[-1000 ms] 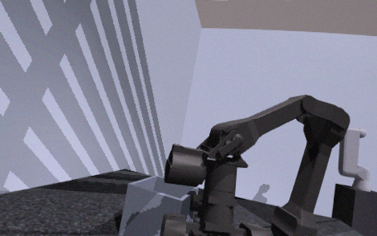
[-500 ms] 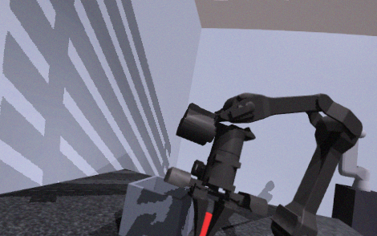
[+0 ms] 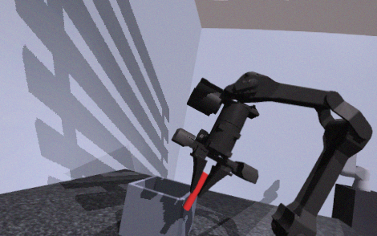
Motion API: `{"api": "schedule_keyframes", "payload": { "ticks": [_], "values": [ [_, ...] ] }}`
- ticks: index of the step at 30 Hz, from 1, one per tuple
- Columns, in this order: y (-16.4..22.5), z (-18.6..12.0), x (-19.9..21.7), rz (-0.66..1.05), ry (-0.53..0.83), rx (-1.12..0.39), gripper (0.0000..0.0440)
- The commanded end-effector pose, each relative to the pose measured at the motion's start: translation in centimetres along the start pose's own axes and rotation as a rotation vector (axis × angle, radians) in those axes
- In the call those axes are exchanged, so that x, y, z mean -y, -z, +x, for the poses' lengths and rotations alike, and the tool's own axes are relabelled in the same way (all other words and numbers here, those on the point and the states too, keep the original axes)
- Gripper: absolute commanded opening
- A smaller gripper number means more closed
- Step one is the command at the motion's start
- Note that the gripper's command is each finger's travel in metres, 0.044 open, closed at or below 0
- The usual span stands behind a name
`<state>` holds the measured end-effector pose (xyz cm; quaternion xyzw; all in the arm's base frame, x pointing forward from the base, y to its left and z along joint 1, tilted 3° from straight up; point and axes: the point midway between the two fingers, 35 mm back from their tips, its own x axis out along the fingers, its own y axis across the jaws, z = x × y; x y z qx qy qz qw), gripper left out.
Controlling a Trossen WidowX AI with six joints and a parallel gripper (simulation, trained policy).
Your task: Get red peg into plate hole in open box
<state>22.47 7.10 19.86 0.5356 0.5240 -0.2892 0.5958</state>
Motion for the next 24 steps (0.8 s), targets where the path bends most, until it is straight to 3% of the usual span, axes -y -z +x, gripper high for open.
{"api": "schedule_keyframes", "payload": {
  "ticks": [1,24],
  "values": [
    [-1.2,-0.6,-0.2,0.002,-0.003,0.035,0.0000],
    [-8.9,-1.3,-1.2,0.073,0.063,0.141,0.0000]
  ]
}}
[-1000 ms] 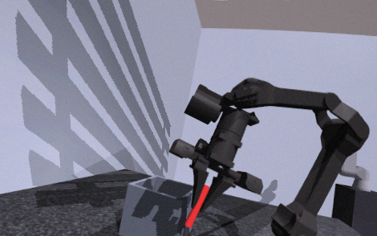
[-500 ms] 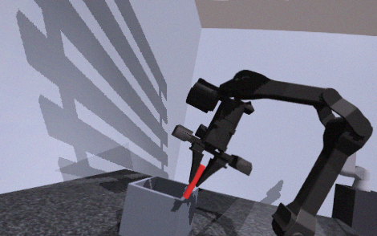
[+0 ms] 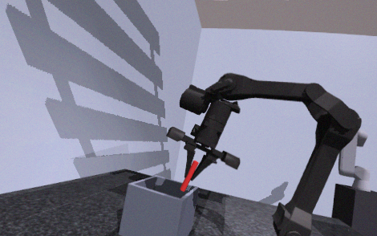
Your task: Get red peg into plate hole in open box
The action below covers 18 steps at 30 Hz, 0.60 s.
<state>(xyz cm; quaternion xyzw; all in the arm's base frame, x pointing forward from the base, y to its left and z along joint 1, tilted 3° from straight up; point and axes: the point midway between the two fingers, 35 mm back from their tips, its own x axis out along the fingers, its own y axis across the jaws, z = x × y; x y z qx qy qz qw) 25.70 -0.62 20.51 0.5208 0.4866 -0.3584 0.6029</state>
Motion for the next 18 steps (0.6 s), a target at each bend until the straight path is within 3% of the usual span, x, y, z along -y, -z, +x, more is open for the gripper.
{"api": "schedule_keyframes", "payload": {
  "ticks": [1,18],
  "values": [
    [-1.0,0.2,-0.2,0.005,0.012,0.007,0.0000],
    [-5.5,2.9,-1.1,0.025,0.062,0.001,0.0000]
  ]
}}
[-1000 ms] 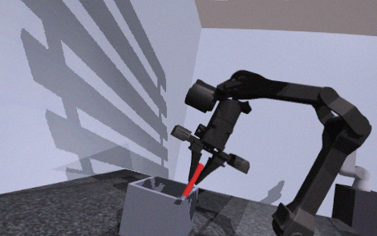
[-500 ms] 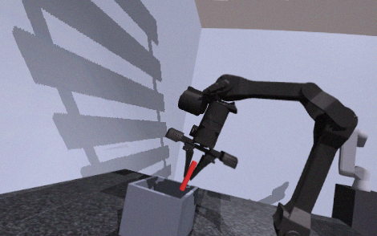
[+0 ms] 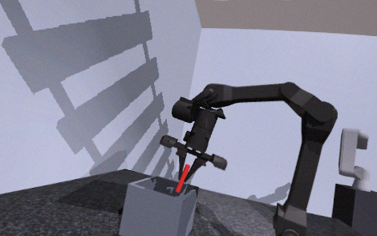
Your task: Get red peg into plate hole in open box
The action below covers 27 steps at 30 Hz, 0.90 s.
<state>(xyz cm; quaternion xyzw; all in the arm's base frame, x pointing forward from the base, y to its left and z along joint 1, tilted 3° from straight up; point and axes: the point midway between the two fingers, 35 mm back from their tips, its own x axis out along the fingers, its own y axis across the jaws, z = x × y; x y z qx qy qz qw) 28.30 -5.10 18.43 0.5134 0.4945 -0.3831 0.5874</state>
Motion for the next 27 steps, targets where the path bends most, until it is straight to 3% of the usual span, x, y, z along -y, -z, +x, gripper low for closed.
{"api": "schedule_keyframes", "payload": {
  "ticks": [1,27],
  "values": [
    [-0.7,0.8,-0.2,-0.001,0.009,-0.007,0.0000],
    [-2.9,7.9,-1.9,-0.083,0.033,-0.075,0.0000]
  ]
}}
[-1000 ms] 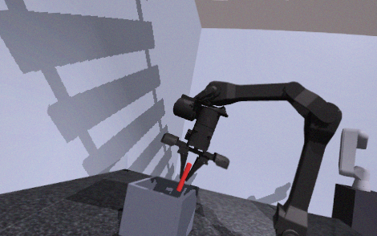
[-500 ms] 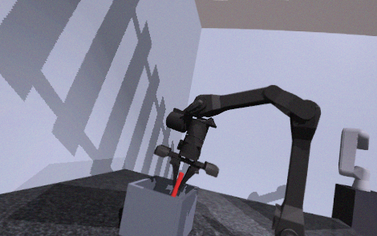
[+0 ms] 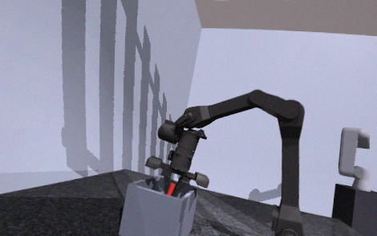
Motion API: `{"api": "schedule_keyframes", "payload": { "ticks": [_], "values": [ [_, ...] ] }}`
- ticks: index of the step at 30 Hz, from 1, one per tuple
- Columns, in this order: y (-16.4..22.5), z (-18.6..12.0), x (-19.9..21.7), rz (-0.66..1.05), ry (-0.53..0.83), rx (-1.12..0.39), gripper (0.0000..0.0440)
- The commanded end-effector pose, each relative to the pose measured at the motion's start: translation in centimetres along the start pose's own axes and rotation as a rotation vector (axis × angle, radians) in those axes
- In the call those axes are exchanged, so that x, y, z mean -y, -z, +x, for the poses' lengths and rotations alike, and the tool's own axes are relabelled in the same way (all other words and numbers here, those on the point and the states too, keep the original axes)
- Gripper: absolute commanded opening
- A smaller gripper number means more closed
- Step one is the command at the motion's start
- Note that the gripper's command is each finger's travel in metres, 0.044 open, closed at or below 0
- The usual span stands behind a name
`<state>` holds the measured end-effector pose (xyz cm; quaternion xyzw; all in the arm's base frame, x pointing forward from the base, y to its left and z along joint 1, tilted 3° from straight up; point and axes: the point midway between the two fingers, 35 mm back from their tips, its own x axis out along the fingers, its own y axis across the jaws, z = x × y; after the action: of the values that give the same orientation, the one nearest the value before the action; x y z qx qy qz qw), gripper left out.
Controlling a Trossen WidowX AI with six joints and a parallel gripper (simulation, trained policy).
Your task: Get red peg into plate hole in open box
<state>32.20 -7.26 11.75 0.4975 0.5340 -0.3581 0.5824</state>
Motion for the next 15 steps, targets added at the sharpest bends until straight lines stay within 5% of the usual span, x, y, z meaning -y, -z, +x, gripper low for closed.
{"api": "schedule_keyframes", "payload": {
  "ticks": [1,9,15],
  "values": [
    [-0.1,1.0,-0.2,-0.020,0.004,-0.012,0.0000],
    [-0.3,3.0,-0.2,-0.059,0.026,-0.018,0.0004],
    [-0.2,3.7,0.0,-0.076,0.052,-0.038,0.0128]
  ]
}}
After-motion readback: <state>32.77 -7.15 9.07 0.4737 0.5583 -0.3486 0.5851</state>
